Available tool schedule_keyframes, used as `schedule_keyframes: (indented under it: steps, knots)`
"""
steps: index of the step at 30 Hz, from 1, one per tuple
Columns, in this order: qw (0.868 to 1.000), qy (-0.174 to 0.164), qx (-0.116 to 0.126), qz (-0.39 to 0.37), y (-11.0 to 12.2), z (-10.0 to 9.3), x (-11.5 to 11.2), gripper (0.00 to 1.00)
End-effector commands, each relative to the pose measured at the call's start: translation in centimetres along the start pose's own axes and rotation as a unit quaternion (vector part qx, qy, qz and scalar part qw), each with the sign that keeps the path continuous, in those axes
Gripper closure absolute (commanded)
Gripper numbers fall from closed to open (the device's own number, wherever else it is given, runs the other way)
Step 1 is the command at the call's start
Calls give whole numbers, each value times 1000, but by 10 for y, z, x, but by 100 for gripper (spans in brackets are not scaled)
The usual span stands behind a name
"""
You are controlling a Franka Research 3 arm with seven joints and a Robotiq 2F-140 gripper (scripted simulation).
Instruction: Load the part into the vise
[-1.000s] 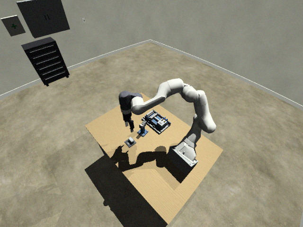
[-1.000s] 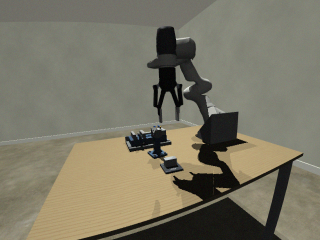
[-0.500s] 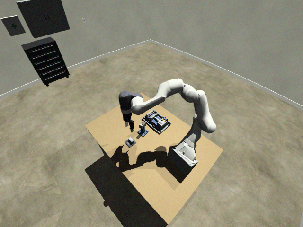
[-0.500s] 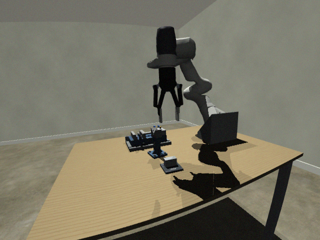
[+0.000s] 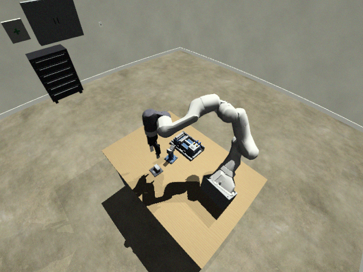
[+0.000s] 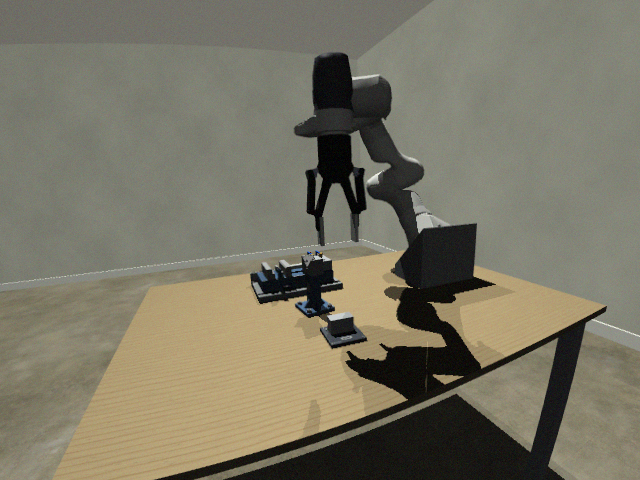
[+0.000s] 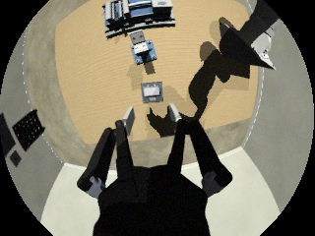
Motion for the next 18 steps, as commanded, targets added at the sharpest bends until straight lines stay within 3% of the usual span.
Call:
schedule_keyframes:
  steps: [1,18]
  knots:
    - [1000,0,3,1,-1,-1,-1,49]
    - [1000,0,3,1,-1,3,-1,49]
Point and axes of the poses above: the point where the finger pads meet when closed, its own z axis out along the fingers, its own y axis across the jaws, x = y × z, the point moved 7 cm from there along -z, back along the fingers, and after that the axes turned 3 degrees about -z, right-handed, at the moved point
